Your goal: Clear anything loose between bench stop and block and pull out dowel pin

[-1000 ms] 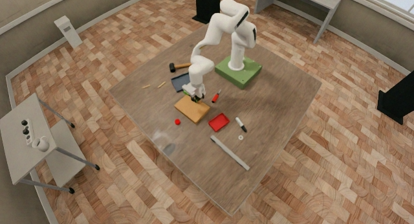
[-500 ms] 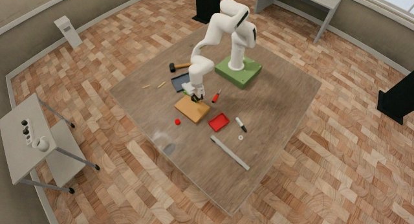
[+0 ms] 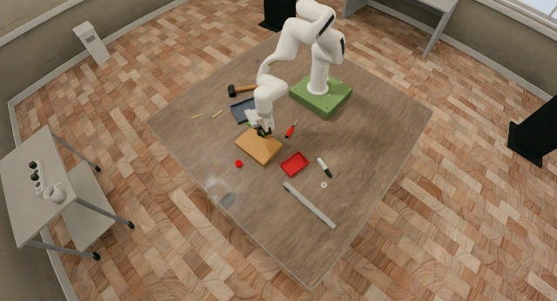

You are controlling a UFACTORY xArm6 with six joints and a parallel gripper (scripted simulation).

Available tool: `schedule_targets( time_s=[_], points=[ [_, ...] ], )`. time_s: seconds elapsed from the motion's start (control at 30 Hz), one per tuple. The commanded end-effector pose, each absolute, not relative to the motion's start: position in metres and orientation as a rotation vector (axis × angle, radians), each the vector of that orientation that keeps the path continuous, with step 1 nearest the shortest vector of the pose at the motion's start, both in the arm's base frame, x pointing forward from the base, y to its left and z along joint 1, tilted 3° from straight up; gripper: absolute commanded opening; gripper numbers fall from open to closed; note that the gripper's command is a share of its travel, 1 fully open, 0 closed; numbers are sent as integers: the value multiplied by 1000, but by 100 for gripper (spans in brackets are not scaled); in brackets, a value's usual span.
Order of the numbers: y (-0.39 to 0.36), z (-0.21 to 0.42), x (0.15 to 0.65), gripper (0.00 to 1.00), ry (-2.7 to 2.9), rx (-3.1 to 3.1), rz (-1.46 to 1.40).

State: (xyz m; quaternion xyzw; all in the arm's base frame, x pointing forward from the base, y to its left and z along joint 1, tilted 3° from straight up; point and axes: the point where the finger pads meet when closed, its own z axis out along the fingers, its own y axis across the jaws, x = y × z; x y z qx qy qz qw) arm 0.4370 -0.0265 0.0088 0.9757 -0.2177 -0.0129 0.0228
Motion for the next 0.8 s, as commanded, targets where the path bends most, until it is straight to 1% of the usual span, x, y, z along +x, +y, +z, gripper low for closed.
schedule_targets(
  time_s=[0.0,0.57,0.77],
  points=[
    [-27,11,440,0,-752,3002,-27],
    [-27,11,440,0,-1079,2899,-18],
    [-26,12,440,0,-1038,2914,-20]
  ],
)
